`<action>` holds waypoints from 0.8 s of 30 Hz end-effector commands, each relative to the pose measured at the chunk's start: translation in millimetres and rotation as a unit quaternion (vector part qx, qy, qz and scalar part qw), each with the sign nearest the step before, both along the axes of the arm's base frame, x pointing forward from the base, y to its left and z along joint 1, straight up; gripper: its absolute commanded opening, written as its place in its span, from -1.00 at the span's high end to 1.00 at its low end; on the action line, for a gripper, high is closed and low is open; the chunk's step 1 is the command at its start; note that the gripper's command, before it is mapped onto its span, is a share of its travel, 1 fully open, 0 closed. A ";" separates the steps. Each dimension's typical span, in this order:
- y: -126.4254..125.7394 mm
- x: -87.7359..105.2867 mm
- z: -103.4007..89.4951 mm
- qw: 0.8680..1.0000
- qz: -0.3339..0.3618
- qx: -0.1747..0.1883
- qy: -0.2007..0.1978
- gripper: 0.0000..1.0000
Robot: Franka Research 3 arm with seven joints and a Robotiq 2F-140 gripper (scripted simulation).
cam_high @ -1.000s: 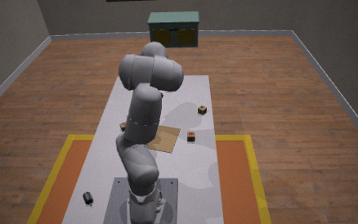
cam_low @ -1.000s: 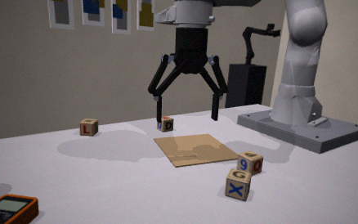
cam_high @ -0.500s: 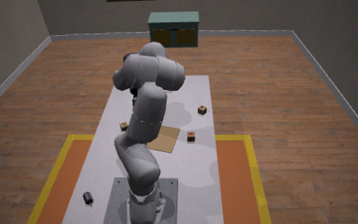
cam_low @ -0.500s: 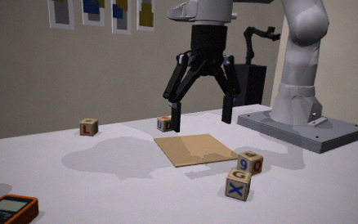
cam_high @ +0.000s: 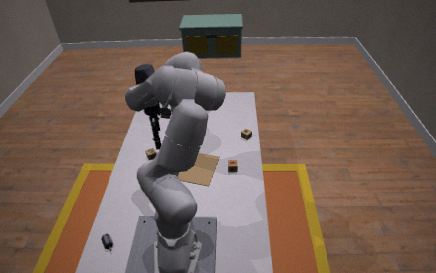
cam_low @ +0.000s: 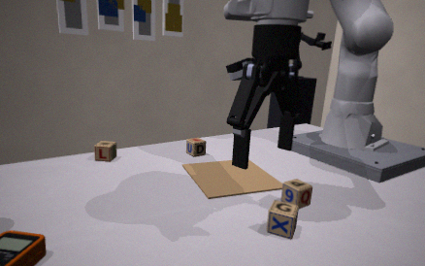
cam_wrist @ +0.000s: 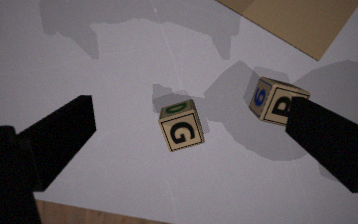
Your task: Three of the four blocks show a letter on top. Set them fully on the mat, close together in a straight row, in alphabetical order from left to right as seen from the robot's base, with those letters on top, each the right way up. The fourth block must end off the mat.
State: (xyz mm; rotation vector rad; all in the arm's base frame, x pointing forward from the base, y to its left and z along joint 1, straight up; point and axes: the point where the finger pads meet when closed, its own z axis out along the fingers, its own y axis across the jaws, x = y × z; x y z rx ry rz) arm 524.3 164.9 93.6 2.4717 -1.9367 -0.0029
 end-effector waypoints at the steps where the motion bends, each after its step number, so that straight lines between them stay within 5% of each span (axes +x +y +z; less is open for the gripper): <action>1: 13.5 -2.8 1.0 0.998 0.069 -0.004 0.002 -1.00; 11: 51.7 -8.5 5.3 0.988 0.157 -0.002 -0.002 -1.00; 12: 51.7 -8.5 5.3 0.988 0.157 -0.002 -0.002 -0.10; 24: 51.7 -8.5 5.3 0.988 0.157 -0.002 -0.002 -0.10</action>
